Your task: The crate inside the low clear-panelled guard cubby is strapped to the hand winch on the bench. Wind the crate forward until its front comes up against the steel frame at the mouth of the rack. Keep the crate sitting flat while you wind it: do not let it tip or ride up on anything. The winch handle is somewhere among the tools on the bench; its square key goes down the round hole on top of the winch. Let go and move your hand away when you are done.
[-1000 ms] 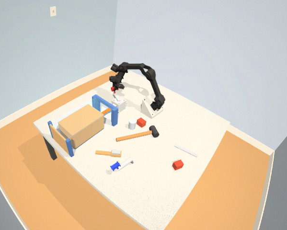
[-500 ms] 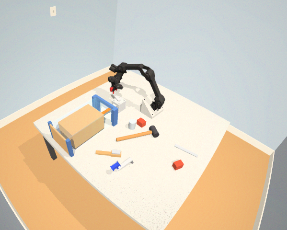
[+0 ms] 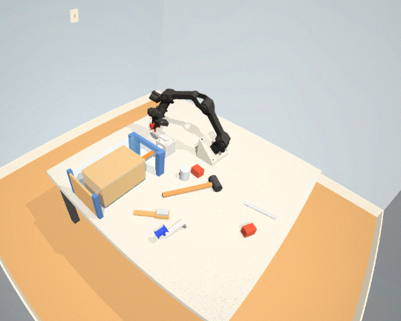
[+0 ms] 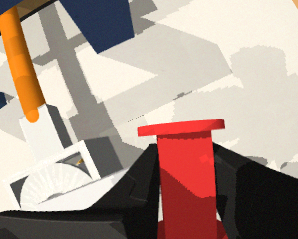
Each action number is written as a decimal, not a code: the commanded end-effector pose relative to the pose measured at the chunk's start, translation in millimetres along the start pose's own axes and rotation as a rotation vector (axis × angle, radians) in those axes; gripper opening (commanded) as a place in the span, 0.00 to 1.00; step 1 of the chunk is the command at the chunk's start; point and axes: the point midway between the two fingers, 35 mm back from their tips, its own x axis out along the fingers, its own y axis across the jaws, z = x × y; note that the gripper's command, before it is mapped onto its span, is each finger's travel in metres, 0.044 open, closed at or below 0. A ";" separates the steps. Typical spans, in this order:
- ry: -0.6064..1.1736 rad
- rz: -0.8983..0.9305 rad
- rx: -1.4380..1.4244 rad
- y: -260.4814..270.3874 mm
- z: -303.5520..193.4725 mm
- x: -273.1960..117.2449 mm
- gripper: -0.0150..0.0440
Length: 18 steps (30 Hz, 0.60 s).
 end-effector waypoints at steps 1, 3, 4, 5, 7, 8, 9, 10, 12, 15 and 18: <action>-0.009 0.016 -0.013 7.7 11.7 8.5 0.25; -0.009 0.017 -0.013 8.8 13.5 9.3 0.25; -0.009 0.017 -0.013 9.6 14.5 9.8 0.25; -0.009 0.017 -0.013 10.1 15.2 10.1 0.25; -0.009 0.017 -0.013 11.3 17.0 10.9 0.25; -0.009 0.017 -0.013 12.1 18.0 11.3 0.25; -0.009 0.017 -0.014 12.6 18.7 11.6 0.25; -0.009 0.017 -0.014 13.4 19.7 12.1 0.25; -0.009 0.017 -0.014 14.8 21.3 12.8 0.25; -0.009 0.017 -0.014 16.8 23.6 13.8 0.25; -0.009 0.018 -0.014 19.1 26.1 15.0 0.25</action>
